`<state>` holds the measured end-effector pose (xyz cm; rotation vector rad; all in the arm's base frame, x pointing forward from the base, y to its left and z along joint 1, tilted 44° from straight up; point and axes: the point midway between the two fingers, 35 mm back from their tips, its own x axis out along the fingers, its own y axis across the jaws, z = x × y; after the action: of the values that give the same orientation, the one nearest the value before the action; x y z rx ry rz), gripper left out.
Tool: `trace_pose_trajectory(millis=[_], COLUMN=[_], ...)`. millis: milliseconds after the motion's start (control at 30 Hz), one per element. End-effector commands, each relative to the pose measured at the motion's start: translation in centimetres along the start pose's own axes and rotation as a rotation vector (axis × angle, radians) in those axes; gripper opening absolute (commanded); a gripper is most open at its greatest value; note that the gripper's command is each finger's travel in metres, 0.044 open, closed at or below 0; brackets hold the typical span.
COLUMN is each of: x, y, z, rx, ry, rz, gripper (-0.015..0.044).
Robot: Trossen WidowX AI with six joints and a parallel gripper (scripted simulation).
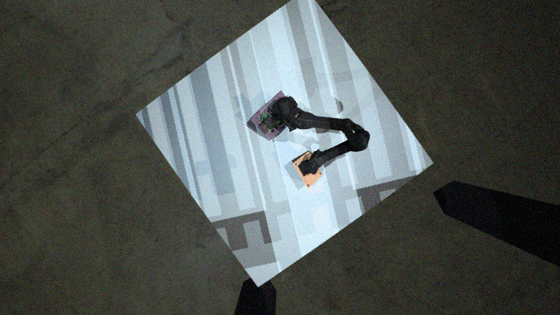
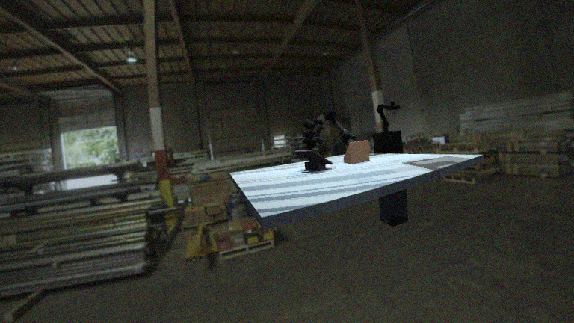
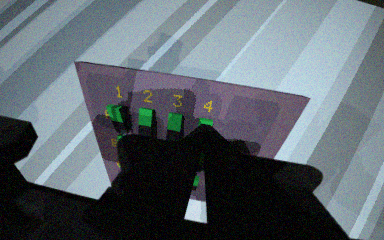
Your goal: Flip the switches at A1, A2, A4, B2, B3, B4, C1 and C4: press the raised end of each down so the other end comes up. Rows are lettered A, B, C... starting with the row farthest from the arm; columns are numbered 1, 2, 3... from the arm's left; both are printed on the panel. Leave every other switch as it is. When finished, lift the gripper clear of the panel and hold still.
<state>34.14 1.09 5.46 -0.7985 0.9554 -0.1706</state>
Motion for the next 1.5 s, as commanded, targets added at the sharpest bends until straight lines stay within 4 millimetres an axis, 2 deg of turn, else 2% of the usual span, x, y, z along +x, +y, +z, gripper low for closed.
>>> trace_pose_trajectory(millis=[0,100,233,300,433,567,633,833,1000,1467], x=[0.1,-0.8,-5.6,-6.4,-6.3,-6.3,-6.3,-6.1,-2.9,-1.2], y=[0.0,0.0,0.1,0.1,0.9,5.1,6.1,6.3,6.2,6.2], z=[0.0,0.1,-0.1,-0.2,-0.8,-4.6,-6.0,-6.1,-6.1,-6.1], rx=[-0.002,0.0,-0.002,-0.003,-0.002,-0.002,-0.003,-0.003,-0.003,-0.003], ry=[-0.002,-0.003,-0.022,-0.026,-0.025,-0.022,-0.024,-0.025,-0.05,-0.052], rz=[0.003,0.001,0.006,0.007,0.009,0.012,0.01,0.01,0.008,0.007], gripper=[0.0,0.0,0.0,0.0,0.0,0.0,0.0,0.0,0.0,0.0])
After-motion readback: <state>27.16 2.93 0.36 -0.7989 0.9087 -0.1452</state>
